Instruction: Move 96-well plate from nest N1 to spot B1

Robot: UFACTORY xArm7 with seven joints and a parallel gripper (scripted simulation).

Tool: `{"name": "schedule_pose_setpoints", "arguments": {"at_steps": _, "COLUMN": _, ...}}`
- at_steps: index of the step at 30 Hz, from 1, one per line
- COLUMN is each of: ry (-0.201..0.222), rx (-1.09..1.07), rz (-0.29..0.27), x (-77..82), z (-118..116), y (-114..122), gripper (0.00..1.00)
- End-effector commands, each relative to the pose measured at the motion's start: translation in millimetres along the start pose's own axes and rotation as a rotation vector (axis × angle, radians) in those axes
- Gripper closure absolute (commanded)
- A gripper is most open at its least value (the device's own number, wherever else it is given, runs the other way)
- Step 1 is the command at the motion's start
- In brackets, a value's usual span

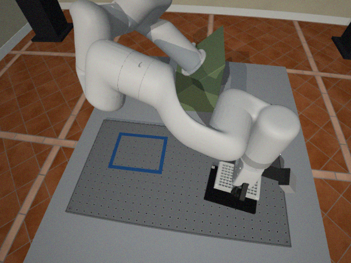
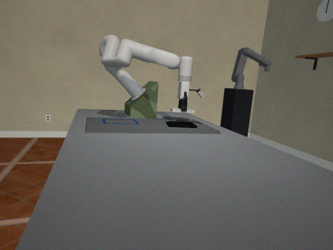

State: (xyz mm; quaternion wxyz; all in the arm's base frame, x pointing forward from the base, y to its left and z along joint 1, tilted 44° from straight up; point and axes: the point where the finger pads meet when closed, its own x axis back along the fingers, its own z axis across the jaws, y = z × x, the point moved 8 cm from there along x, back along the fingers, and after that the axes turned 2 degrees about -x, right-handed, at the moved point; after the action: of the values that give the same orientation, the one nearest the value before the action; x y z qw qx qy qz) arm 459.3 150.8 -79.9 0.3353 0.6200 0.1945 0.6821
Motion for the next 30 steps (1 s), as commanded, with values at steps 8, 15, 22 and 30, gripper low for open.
{"name": "schedule_pose_setpoints", "arguments": {"at_steps": 8, "ry": 0.003, "rx": 0.000, "rz": 0.004, "x": 13.2, "z": 0.3, "y": -0.9, "gripper": 1.00}}
{"name": "schedule_pose_setpoints", "arguments": {"at_steps": 15, "ry": 0.003, "rx": 0.000, "rz": 0.004, "x": 13.2, "z": 0.3, "y": -0.9, "gripper": 1.00}}
{"name": "schedule_pose_setpoints", "arguments": {"at_steps": 22, "ry": 0.003, "rx": 0.167, "rz": 0.004, "x": 12.6, "z": -1.0, "y": 15.7, "gripper": 1.00}}
{"name": "schedule_pose_setpoints", "arguments": {"at_steps": 30, "ry": 0.003, "rx": 0.180, "rz": 0.004, "x": 11.7, "z": -2.8, "y": 38.9, "gripper": 1.00}}
